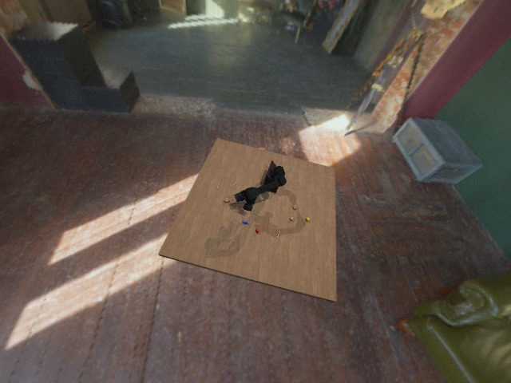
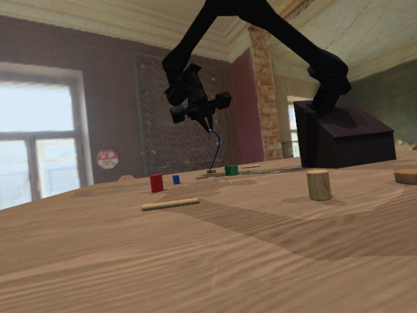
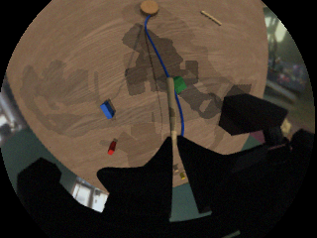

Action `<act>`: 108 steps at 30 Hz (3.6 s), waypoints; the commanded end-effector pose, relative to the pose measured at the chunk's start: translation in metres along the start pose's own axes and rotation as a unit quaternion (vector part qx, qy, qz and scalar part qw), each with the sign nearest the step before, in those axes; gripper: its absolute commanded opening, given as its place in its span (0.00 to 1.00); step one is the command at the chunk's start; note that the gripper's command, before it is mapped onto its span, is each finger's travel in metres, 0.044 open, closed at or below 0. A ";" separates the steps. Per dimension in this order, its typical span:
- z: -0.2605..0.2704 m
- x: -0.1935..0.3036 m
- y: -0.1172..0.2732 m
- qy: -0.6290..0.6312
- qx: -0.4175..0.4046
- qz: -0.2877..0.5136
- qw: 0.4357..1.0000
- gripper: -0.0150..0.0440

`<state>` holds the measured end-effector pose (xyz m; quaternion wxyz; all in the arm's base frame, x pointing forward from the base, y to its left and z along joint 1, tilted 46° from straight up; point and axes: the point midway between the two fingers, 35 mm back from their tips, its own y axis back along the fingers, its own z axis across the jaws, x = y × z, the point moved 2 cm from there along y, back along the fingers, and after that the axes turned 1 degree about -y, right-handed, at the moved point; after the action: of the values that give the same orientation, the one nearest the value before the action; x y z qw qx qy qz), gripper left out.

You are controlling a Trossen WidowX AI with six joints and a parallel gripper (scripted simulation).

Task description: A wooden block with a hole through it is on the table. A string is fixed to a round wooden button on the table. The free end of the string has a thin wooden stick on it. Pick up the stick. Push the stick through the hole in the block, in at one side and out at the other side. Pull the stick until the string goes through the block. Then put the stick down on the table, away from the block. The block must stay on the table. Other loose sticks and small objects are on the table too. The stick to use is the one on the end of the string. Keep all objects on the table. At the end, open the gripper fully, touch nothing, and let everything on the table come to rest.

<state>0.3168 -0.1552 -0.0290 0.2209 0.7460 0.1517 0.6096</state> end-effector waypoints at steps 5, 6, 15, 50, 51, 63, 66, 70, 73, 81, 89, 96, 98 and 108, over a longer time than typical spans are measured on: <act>0.002 -0.001 0.001 -0.140 0.002 -0.004 0.990 0.25; 0.002 -0.001 0.001 -0.158 0.002 -0.004 0.988 0.25; 0.003 -0.001 0.001 -0.309 0.003 -0.007 0.951 0.25; 0.007 0.000 0.002 -0.795 -0.003 -0.019 0.606 0.25; 0.008 0.000 0.002 -0.806 -0.003 -0.020 0.592 0.25; 0.009 0.000 0.002 -0.899 -0.008 -0.022 0.437 0.25; 0.009 0.000 0.002 -0.899 -0.008 -0.022 0.437 0.25; 0.012 0.001 0.003 -0.886 -0.013 -0.029 0.462 0.25; 0.018 0.001 0.004 -0.857 -0.023 -0.045 0.513 0.25; 0.029 0.003 0.006 -0.796 -0.037 -0.074 0.600 0.25; 0.035 0.003 0.008 -0.759 -0.044 -0.090 0.643 0.25; 0.047 0.004 0.010 -0.678 -0.055 -0.122 0.722 0.25; 0.048 0.004 0.011 -0.670 -0.056 -0.126 0.729 0.25; 0.055 0.003 0.012 -0.613 -0.063 -0.144 0.775 0.25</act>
<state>0.3655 -0.1695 -0.0273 0.3871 0.9202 0.0339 -0.0466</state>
